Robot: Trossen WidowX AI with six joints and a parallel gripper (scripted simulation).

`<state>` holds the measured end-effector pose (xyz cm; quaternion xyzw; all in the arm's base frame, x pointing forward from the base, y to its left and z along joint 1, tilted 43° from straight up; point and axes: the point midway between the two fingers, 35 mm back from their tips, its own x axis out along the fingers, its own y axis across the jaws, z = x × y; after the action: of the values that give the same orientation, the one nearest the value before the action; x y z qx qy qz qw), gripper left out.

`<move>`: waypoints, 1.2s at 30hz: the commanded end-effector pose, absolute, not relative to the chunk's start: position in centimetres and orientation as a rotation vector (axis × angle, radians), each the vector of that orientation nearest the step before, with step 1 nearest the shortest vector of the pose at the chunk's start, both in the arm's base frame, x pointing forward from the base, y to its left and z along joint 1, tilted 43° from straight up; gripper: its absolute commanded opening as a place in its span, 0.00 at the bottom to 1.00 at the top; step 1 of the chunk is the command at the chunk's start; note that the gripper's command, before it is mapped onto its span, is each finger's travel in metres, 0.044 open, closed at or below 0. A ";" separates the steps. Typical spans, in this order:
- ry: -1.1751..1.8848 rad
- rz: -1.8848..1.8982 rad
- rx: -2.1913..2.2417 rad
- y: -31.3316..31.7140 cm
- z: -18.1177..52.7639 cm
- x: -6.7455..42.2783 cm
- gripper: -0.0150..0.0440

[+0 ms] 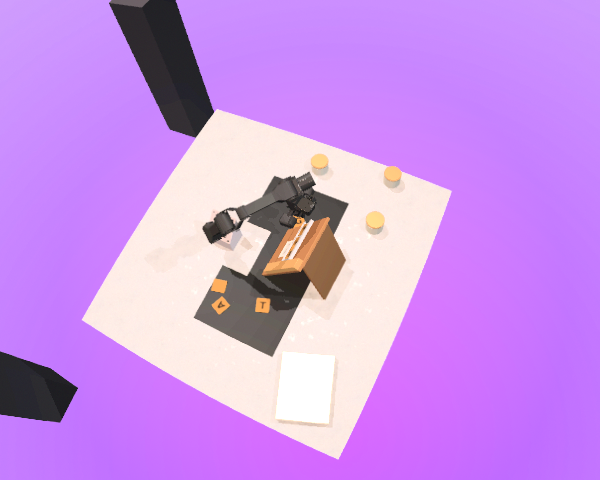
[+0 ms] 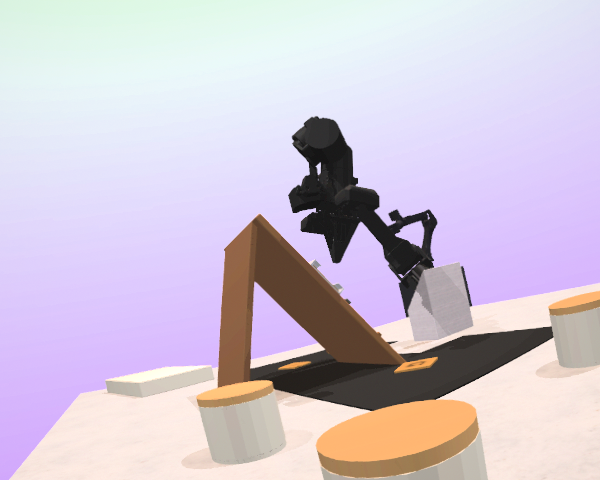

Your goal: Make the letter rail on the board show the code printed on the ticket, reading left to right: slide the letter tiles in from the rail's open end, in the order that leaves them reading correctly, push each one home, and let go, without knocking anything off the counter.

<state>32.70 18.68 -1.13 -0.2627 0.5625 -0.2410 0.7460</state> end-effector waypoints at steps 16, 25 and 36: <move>1.237 -0.529 -0.579 18.1 -1.7 33.5 0.25; 1.237 -0.529 -0.579 17.9 -1.9 33.8 0.25; 1.236 -0.529 -0.579 17.6 -2.1 34.2 0.25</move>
<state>34.06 17.76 -2.01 -0.2625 0.5649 -0.2414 0.7441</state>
